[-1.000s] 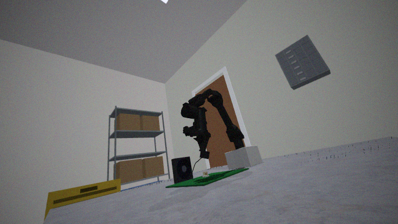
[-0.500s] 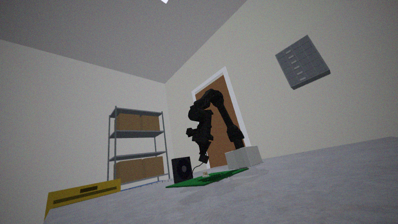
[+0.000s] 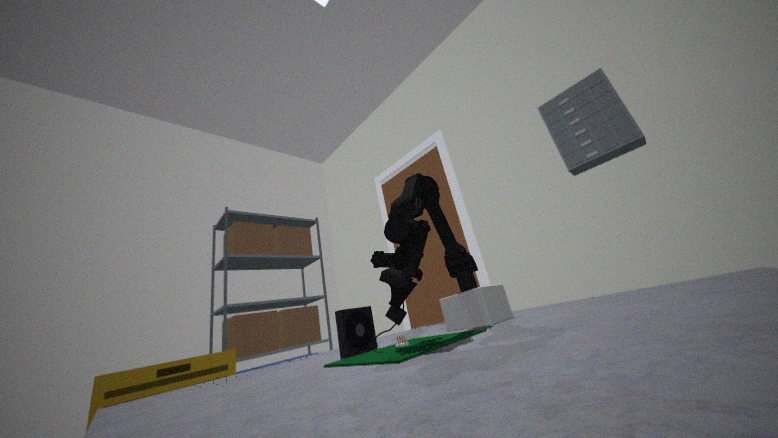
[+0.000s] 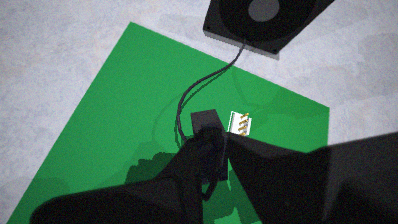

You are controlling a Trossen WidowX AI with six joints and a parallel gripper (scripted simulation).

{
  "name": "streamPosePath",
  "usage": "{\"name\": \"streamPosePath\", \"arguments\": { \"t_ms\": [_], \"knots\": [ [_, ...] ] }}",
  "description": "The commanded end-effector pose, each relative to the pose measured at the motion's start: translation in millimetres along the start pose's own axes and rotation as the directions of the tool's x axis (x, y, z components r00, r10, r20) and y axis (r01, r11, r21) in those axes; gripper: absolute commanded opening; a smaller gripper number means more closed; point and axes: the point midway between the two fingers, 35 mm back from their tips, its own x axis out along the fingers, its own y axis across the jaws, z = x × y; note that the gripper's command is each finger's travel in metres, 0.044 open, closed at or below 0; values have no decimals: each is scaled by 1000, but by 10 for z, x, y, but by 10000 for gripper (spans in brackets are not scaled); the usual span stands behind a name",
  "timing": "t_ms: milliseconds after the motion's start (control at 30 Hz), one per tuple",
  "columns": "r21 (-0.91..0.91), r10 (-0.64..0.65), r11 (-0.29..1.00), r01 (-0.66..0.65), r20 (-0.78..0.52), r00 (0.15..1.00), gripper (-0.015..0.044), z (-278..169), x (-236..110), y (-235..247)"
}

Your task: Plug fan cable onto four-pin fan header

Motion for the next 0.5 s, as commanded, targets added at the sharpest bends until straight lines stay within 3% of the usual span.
{"name": "streamPosePath", "arguments": {
  "t_ms": [0,467],
  "knots": [
    [8,-8,1000,7,57,998,0,-15,19,-4],
    [29,-11,1000,4,255,967,0,-57,23,1]
  ]
}}
